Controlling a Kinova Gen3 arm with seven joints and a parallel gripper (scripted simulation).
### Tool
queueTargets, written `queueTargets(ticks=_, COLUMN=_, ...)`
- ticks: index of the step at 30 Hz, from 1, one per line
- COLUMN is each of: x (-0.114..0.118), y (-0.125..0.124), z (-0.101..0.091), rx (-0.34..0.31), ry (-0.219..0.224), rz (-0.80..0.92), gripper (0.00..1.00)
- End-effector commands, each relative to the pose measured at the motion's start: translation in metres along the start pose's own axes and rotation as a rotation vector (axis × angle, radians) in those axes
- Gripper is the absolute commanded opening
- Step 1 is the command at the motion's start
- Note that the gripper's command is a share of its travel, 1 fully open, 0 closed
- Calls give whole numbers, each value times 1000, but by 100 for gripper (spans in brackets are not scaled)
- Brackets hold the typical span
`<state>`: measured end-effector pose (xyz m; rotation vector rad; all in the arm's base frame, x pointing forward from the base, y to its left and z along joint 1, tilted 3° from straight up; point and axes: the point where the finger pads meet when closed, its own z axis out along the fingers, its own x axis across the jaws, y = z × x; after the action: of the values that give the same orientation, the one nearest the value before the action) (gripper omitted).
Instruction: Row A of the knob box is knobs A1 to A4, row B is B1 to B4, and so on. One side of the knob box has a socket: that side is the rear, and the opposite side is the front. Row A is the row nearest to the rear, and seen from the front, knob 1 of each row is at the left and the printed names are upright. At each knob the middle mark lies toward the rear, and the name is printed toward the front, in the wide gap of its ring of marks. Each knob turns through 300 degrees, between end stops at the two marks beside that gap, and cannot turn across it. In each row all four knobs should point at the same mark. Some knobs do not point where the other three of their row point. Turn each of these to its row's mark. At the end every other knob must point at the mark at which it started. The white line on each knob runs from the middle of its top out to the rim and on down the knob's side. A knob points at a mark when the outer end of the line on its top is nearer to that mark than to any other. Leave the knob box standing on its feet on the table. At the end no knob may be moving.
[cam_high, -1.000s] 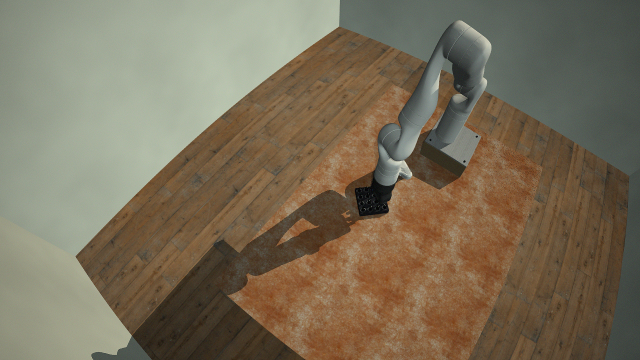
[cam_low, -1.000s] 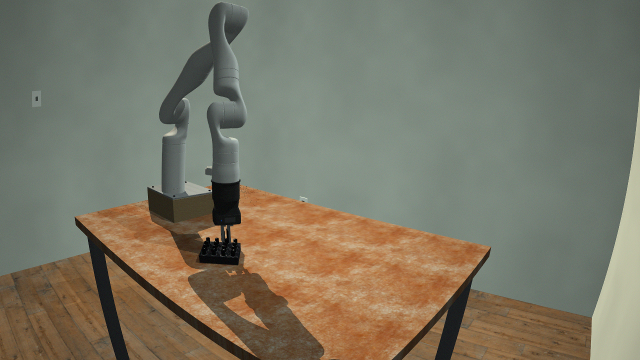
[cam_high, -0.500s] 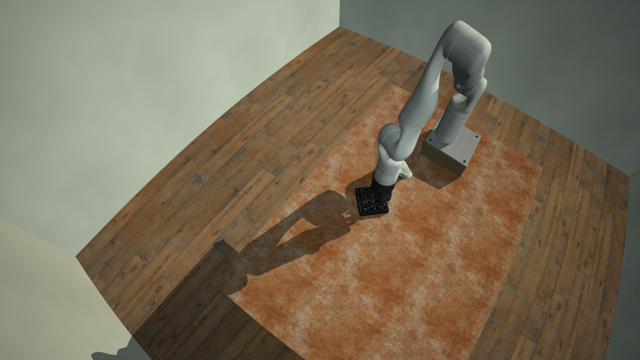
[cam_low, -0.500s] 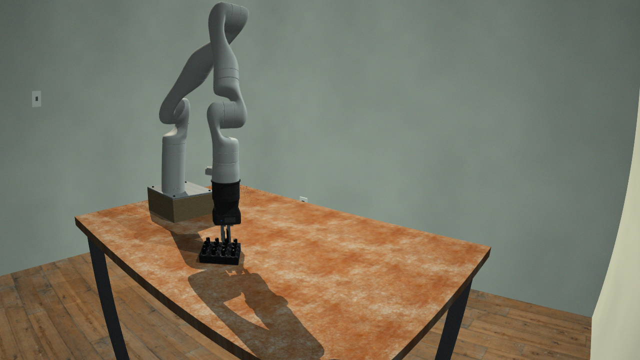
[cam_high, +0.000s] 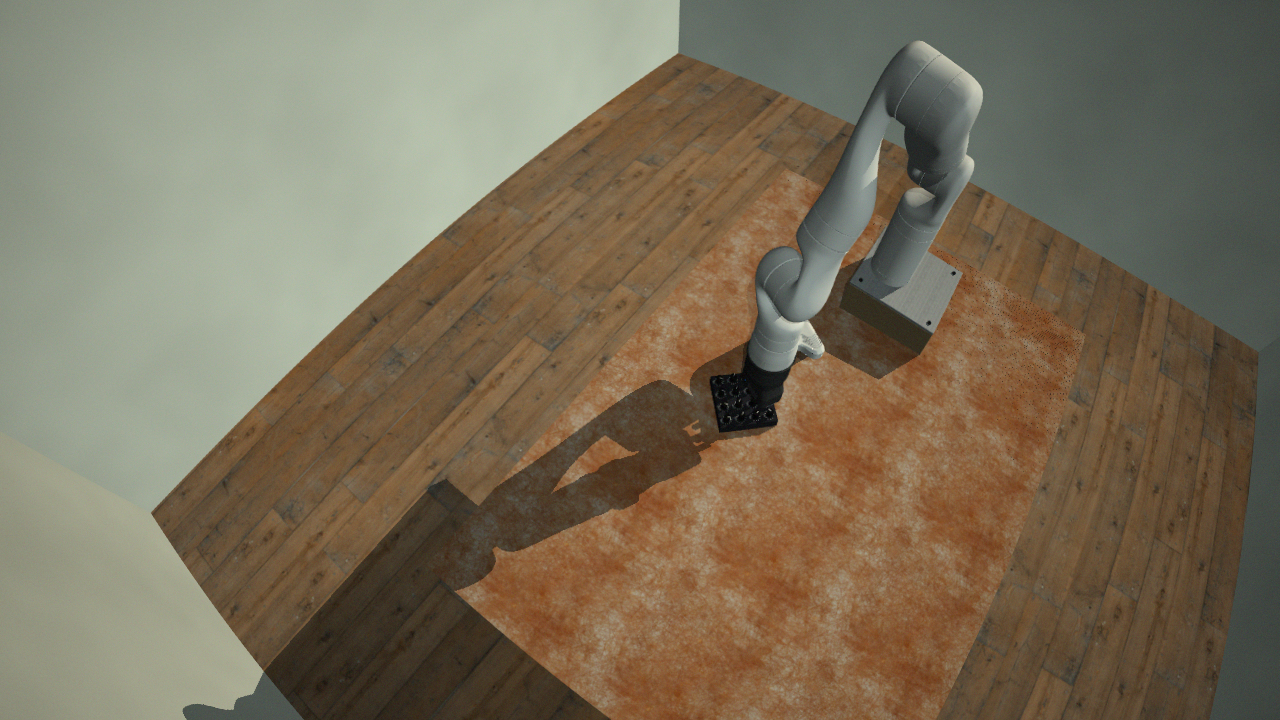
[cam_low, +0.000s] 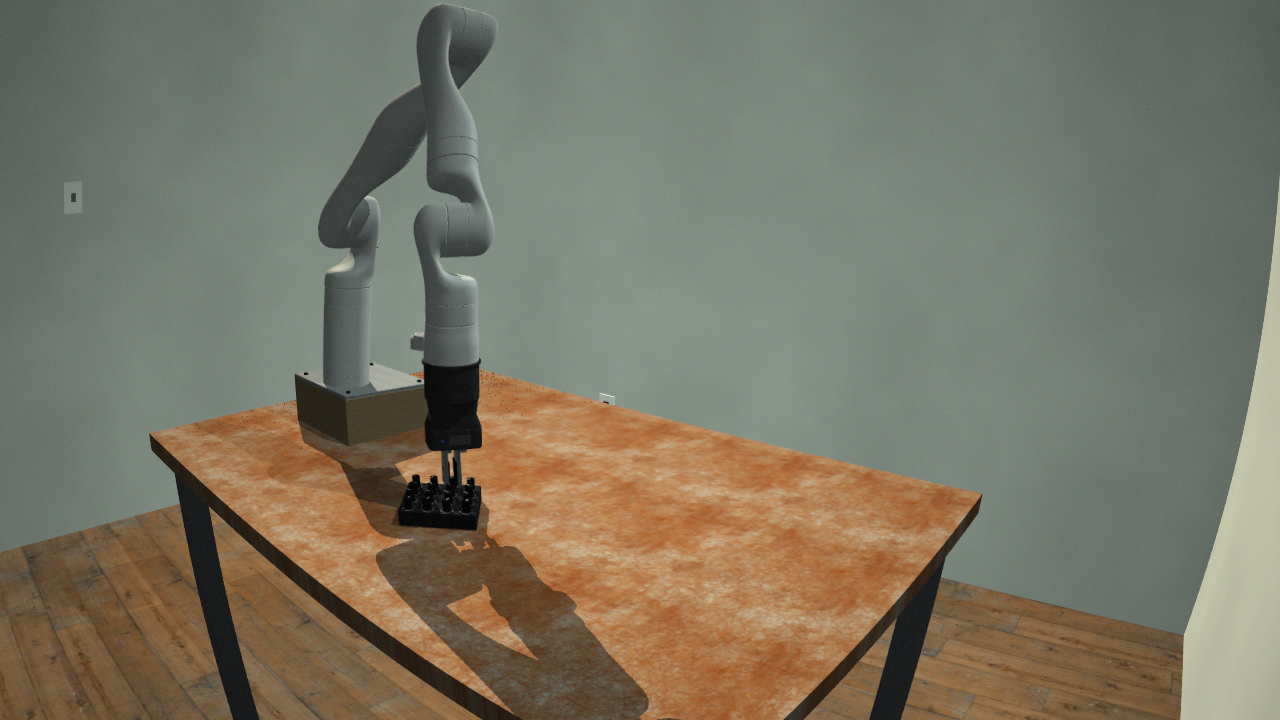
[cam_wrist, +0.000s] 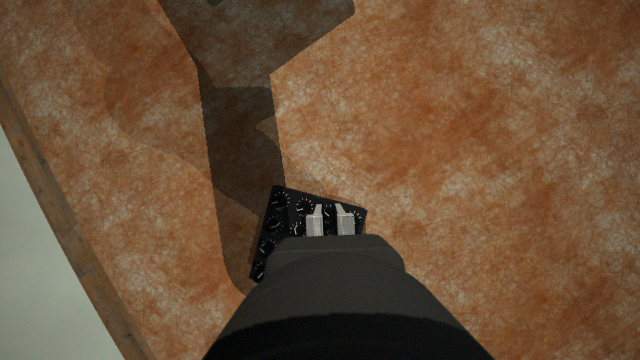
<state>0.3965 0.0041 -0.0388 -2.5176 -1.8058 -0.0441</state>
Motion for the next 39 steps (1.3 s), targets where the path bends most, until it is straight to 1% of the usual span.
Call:
queueTargets(ticks=1, x=0, y=1, z=-1, rx=-2, ry=1, rz=-1, gripper=30)
queueTargets(ticks=11, x=0, y=1, z=-1, rx=-2, ry=1, rz=-33, gripper=30)
queueTargets(ticks=16, x=0, y=1, z=-1, rx=-2, ry=1, rz=-91, gripper=30)
queueTargets(ticks=22, x=0, y=1, z=-1, rx=-2, ry=0, rz=-199, gripper=30)
queueTargets(ticks=24, x=0, y=1, z=-1, rx=-2, ry=0, rz=-199, gripper=30)
queueTargets(ticks=39, x=0, y=1, z=-1, rx=-2, ry=0, rz=-584, gripper=30)
